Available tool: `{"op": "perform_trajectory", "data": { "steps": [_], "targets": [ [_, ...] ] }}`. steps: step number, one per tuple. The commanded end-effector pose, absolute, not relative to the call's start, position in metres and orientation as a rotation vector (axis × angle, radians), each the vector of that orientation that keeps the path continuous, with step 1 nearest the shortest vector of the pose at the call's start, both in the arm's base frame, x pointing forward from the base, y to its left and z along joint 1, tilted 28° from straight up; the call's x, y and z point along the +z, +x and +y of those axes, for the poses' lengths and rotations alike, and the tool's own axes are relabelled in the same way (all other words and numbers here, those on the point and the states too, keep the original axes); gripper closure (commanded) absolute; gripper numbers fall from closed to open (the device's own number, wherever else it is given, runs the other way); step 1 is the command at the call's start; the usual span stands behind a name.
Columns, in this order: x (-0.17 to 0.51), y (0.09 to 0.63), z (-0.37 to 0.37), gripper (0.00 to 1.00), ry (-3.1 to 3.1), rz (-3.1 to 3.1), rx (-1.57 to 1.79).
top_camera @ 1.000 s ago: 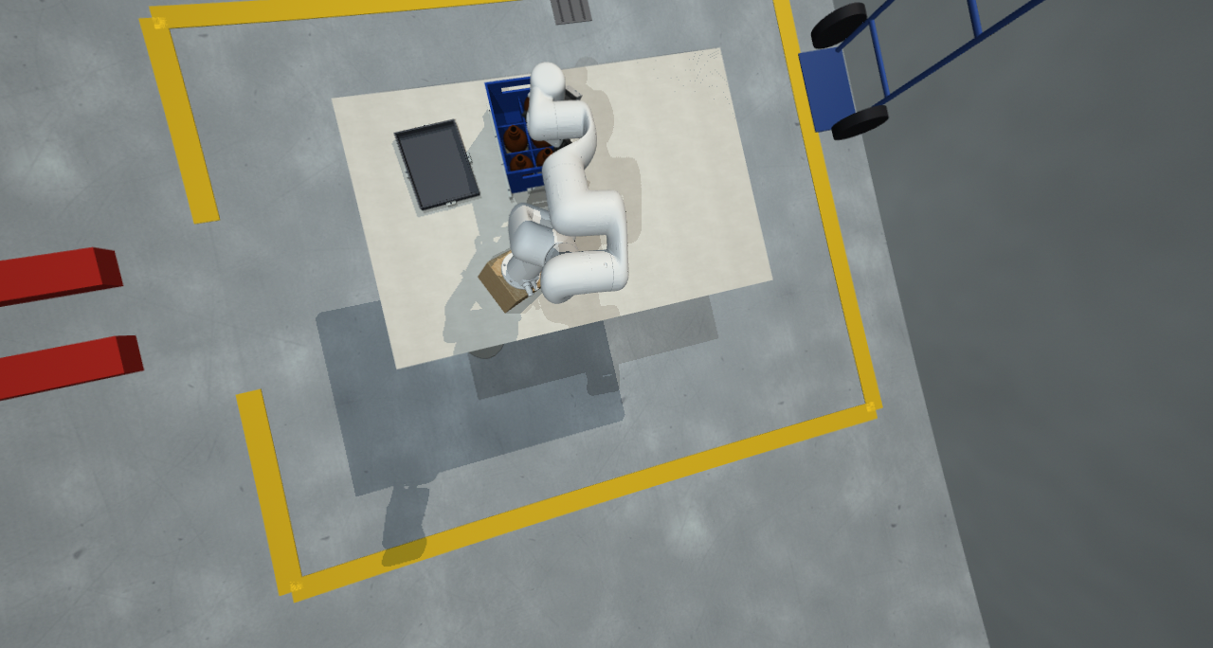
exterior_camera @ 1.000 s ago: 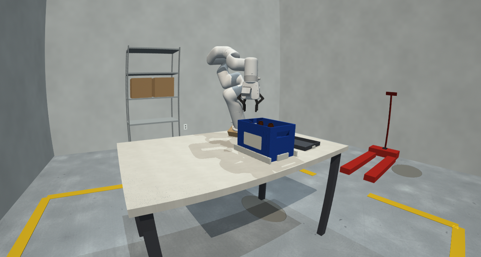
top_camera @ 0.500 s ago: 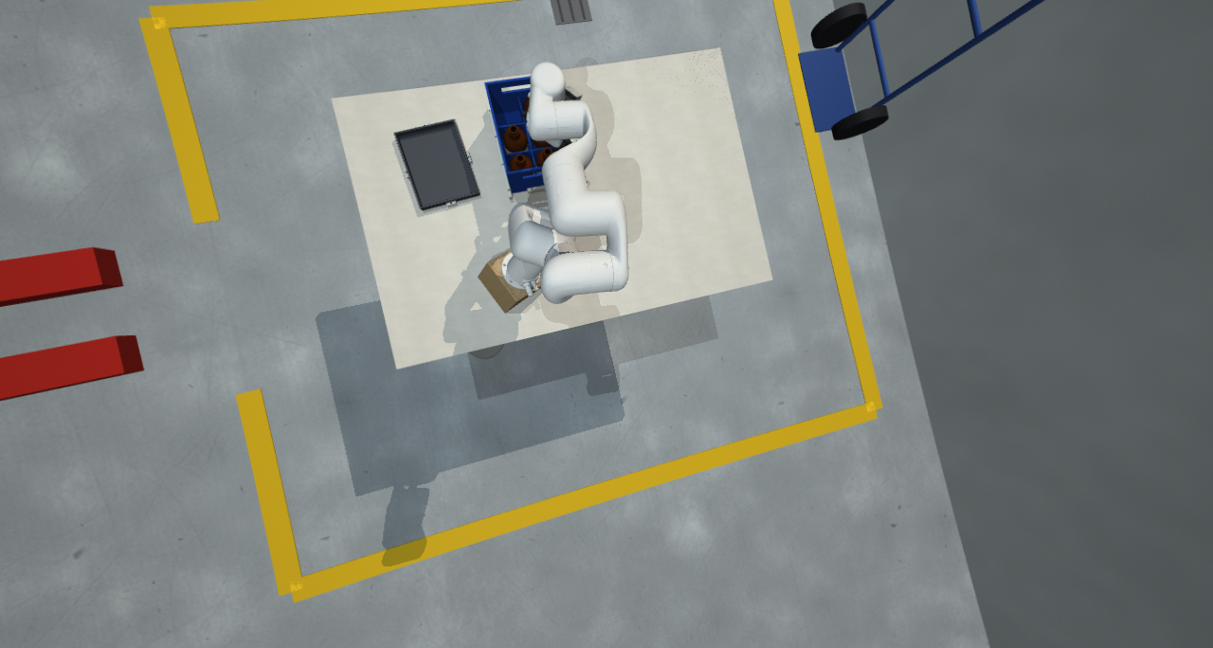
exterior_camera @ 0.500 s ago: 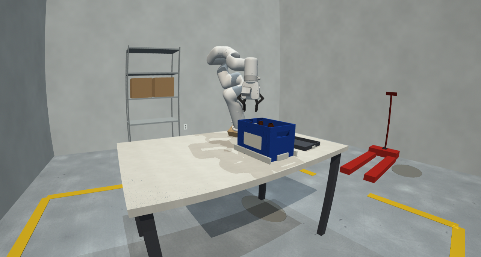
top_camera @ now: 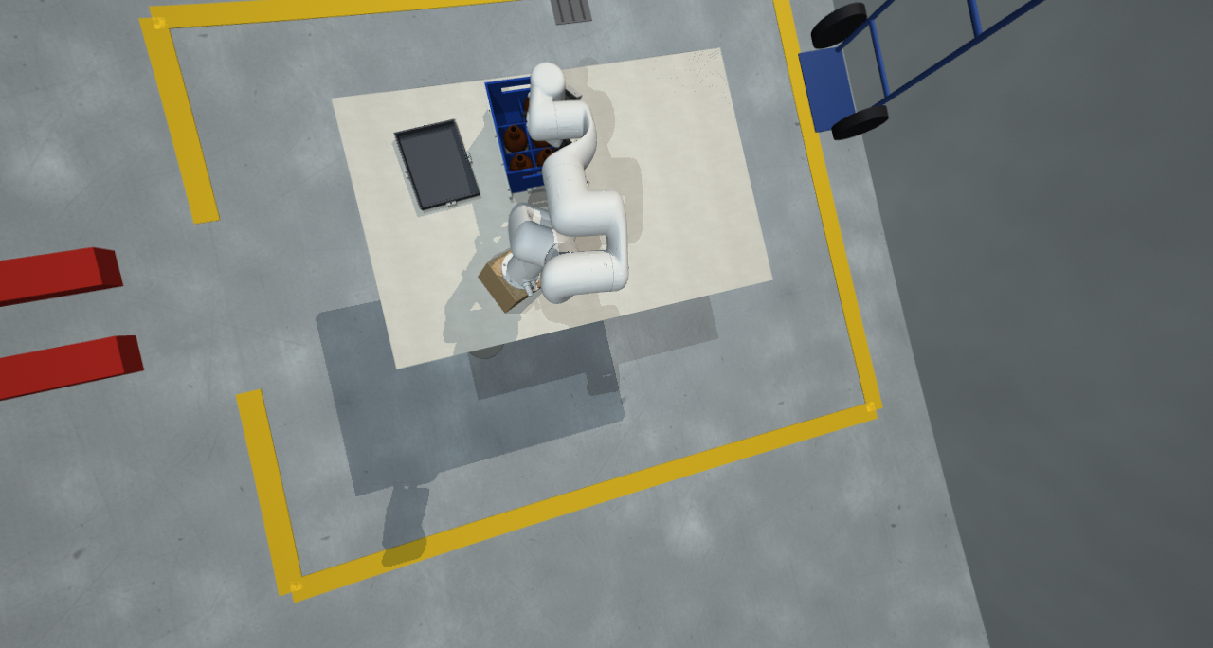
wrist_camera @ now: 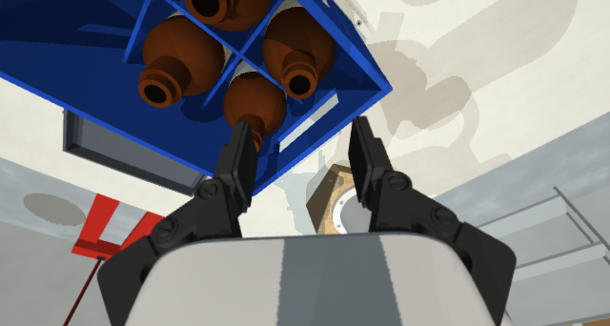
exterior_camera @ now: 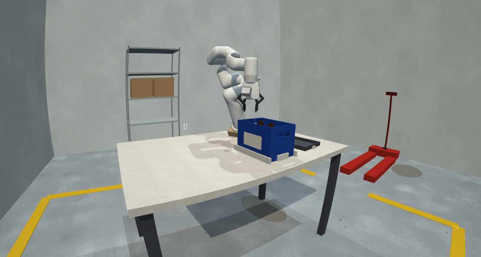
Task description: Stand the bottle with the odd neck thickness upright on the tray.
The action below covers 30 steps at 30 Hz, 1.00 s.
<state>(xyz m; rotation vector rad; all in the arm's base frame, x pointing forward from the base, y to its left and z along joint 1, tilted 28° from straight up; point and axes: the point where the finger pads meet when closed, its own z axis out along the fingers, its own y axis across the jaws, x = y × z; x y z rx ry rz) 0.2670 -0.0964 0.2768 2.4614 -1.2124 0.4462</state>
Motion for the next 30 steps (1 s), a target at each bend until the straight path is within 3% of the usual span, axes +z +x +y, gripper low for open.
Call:
{"op": "perform_trajectory", "data": {
  "steps": [1, 30],
  "targets": [
    [0.278, 0.268, -0.096, 0.35, 2.462, -1.211, 0.451],
    [0.257, 0.271, -0.107, 0.35, 2.462, -1.211, 0.451]
  ]
}}
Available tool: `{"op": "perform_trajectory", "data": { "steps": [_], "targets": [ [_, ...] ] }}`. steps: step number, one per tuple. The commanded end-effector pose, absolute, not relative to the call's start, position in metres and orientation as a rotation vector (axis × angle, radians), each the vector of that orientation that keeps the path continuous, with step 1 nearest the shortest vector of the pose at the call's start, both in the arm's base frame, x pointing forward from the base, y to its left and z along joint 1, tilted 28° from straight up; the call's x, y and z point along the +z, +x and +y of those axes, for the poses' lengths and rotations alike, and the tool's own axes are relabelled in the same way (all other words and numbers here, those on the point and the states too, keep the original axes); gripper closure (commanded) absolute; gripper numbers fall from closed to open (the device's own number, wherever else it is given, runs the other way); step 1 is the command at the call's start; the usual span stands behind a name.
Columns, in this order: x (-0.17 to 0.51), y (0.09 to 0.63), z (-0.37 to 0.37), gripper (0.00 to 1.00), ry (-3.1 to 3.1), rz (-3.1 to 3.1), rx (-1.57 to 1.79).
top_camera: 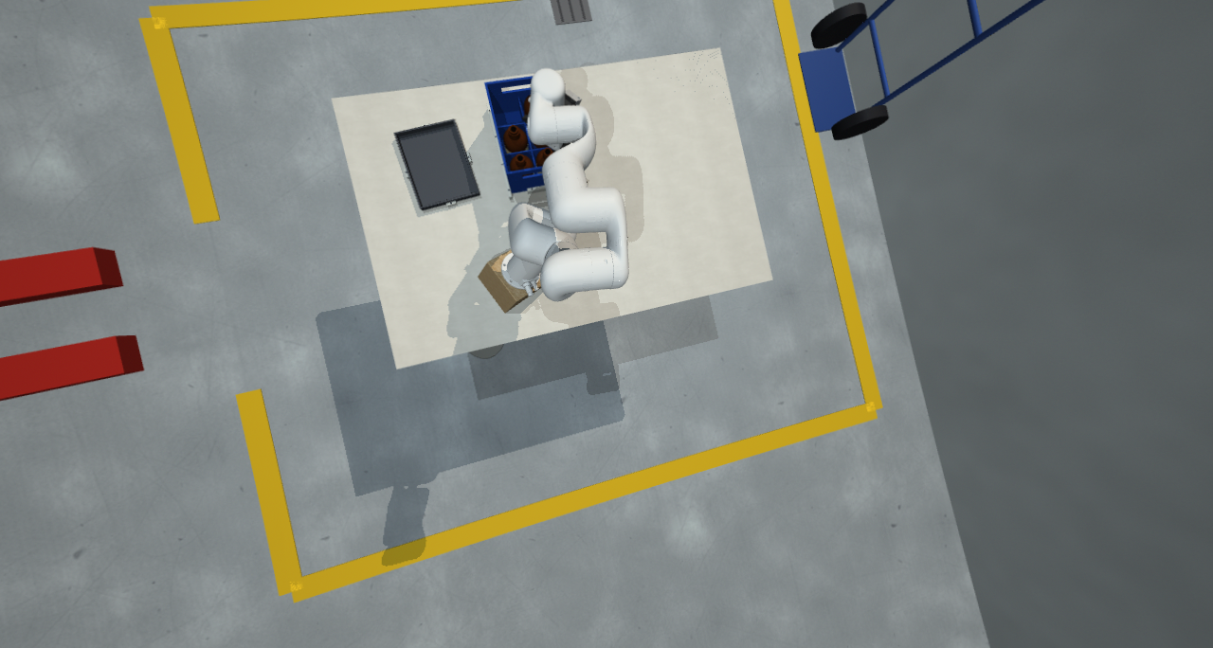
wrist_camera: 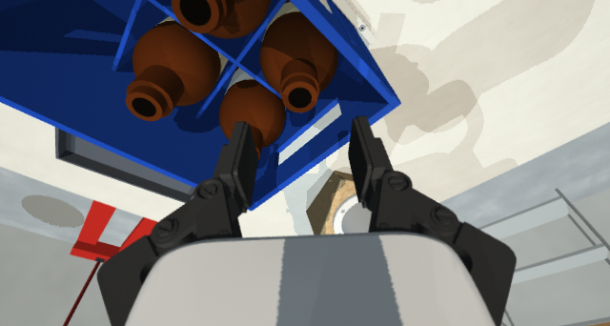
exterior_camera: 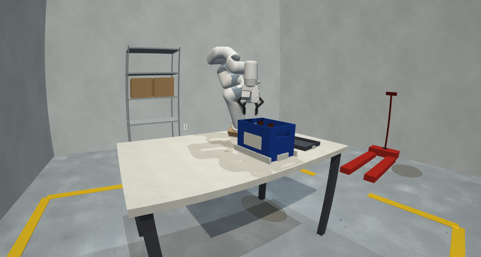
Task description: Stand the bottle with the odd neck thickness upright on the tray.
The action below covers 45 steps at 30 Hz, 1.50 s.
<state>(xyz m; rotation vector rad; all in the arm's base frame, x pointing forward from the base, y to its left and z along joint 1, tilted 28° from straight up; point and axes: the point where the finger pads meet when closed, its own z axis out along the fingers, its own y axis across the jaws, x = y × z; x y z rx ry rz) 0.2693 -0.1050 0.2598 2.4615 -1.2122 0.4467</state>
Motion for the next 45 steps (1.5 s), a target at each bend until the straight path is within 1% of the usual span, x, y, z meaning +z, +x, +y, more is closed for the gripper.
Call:
{"op": "perform_trajectory", "data": {
  "steps": [1, 21, 45],
  "targets": [
    [0.256, 0.271, -0.107, 0.35, 2.462, -1.211, 0.451],
    [0.241, 0.273, -0.115, 0.35, 2.462, -1.211, 0.451],
    [0.239, 0.273, -0.116, 0.35, 2.462, -1.211, 0.451]
  ]
}}
